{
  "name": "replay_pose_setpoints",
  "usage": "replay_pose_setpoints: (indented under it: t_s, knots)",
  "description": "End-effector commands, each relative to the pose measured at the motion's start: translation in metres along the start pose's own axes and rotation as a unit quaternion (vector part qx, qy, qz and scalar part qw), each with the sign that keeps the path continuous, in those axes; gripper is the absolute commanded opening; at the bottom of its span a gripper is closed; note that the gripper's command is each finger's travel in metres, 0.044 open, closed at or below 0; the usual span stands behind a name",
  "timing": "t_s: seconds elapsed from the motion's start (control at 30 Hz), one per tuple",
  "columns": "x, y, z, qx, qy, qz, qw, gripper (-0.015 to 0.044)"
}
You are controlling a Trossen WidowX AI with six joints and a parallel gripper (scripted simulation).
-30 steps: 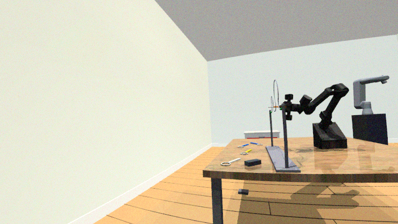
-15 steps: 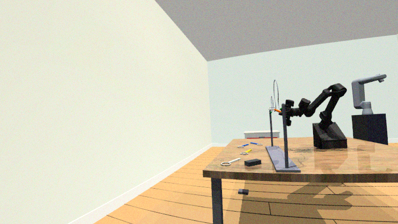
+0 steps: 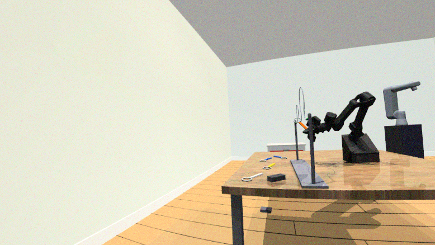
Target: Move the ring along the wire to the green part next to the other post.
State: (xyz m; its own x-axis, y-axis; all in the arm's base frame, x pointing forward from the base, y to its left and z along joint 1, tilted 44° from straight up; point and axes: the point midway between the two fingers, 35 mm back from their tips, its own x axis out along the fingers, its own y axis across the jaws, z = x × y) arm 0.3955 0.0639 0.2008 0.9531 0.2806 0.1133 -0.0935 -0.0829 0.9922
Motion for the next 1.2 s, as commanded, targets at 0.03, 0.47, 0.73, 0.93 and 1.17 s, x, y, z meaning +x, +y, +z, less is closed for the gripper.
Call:
replay_pose_setpoints:
  t_s: [0.03,0.47,0.73,0.93,1.17]
  knots:
    - [-0.003,-0.02,0.001,-0.044,0.007,-0.025,0.999,-0.015]
    - [-0.012,-0.056,0.008,-0.149,0.021,-0.073,0.986,-0.015]
    - [-0.017,-0.073,0.014,-0.199,0.027,-0.096,0.975,-0.015]
    - [-0.021,-0.084,0.02,-0.233,0.032,-0.111,0.966,-0.015]
    - [-0.026,-0.096,0.027,-0.27,0.037,-0.128,0.953,-0.015]
